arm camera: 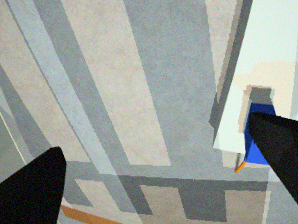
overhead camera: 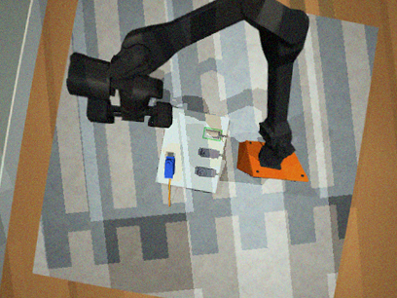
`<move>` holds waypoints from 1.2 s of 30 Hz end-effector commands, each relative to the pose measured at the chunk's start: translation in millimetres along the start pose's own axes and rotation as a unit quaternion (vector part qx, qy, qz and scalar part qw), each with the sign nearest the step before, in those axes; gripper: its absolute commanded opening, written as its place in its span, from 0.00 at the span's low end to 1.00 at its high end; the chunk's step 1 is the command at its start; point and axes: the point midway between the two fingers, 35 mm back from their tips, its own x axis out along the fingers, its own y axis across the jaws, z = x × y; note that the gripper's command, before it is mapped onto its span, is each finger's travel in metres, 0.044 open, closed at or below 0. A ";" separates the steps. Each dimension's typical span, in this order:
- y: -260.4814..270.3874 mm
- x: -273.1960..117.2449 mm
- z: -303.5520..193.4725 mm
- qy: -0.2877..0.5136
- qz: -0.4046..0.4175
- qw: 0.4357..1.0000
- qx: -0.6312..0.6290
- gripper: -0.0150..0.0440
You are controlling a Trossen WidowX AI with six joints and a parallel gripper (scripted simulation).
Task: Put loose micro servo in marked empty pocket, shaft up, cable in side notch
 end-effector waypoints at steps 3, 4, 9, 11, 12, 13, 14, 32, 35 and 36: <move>-31.1 45.7 -65.6 -0.016 -0.090 0.996 0.016 1.00; -38.0 52.8 -76.5 -0.022 -0.105 0.994 0.020 1.00; -79.9 83.7 -125.0 -0.071 -0.169 0.982 0.033 1.00; -97.8 92.8 -139.3 -0.094 -0.187 0.977 0.037 1.00; -103.1 95.0 -142.8 -0.101 -0.192 0.976 0.037 1.00; -105.0 95.6 -143.9 -0.103 -0.193 0.975 0.038 1.00; -105.1 95.6 -143.9 -0.103 -0.193 0.975 0.038 1.00; -117.3 121.9 -137.8 -0.104 -0.193 0.975 0.038 1.00; -119.0 126.0 -136.9 -0.104 -0.193 0.975 0.038 1.00; -119.6 127.4 -136.6 -0.104 -0.193 0.975 0.038 1.00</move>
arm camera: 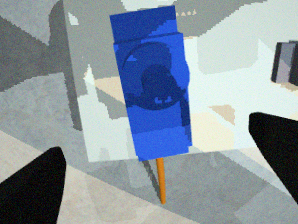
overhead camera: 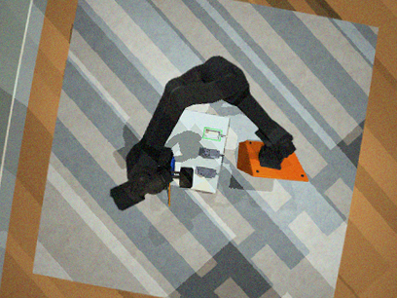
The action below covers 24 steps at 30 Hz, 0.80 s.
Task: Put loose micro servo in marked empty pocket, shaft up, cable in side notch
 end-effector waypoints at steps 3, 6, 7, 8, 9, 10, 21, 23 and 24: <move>-2.4 12.3 0.4 -0.004 -0.004 1.000 -0.005 1.00; -2.5 16.8 0.5 -0.004 -0.004 1.000 -0.005 1.00; -2.6 17.5 0.5 -0.004 -0.004 1.000 -0.005 1.00; -2.6 17.8 0.5 -0.004 -0.004 1.000 -0.005 1.00; -2.6 17.8 0.5 -0.004 -0.004 1.000 -0.005 0.96; -2.6 17.8 0.5 -0.004 -0.004 1.000 -0.005 0.91; -2.6 17.8 0.5 -0.004 -0.004 1.000 -0.005 0.45; -2.6 17.8 0.5 -0.004 -0.004 1.000 -0.005 0.43; -2.6 17.8 0.5 -0.004 -0.004 1.000 -0.005 0.42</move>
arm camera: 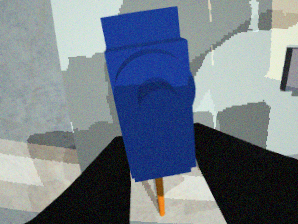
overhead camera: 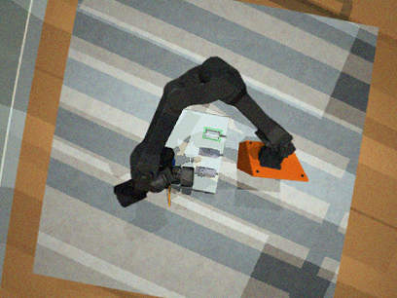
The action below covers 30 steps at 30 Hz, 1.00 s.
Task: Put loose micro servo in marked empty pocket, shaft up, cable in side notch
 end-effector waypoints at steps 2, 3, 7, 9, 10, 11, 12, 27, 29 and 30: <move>-0.2 0.1 -0.2 -0.002 0.000 1.000 -0.003 0.37; -0.1 -2.0 -0.3 -0.002 0.000 1.000 -0.003 0.32; -1.2 -19.7 0.0 -0.001 0.000 1.000 -0.003 0.25; -4.9 -27.8 0.8 -0.001 0.000 1.000 -0.003 0.25; -6.2 -28.6 0.5 -0.001 0.000 1.000 -0.003 0.25; -7.2 -28.8 0.2 -0.001 0.000 1.000 -0.003 0.25; -7.8 -28.8 -0.2 -0.001 0.000 1.000 -0.003 0.25; -38.6 -28.8 -11.7 -0.001 -0.001 1.000 -0.004 0.25; -39.4 -28.8 -11.1 -0.001 -0.001 1.000 -0.004 0.25; -39.6 -28.8 -9.5 -0.001 -0.001 1.000 -0.004 0.25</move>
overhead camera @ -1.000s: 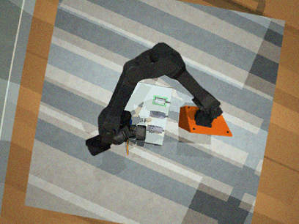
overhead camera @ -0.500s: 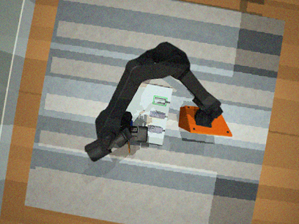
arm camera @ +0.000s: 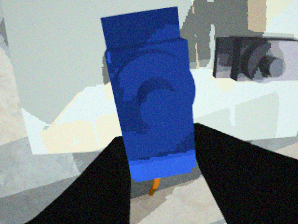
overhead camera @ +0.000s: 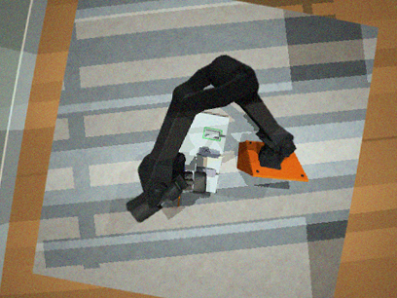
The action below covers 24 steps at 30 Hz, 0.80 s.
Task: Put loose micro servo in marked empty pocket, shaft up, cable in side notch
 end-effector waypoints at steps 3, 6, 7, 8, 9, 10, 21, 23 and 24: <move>-1.4 -2.9 12.0 0.004 0.005 1.000 0.009 0.25; -3.2 -2.7 26.5 0.004 0.005 1.000 0.009 0.25; -3.8 -2.6 31.5 0.004 0.005 1.000 0.009 0.25; -4.5 -2.6 36.5 0.003 0.005 1.000 0.009 0.25; -5.1 -2.5 41.5 0.003 0.004 1.000 0.009 0.25; -5.7 -2.4 46.5 0.003 0.004 1.000 0.009 0.25; -12.8 -1.8 101.8 0.002 0.004 1.000 0.008 0.25; -14.1 -1.7 111.8 0.002 0.004 1.000 0.008 0.25; -14.7 -1.7 116.9 0.002 0.004 1.000 0.008 0.25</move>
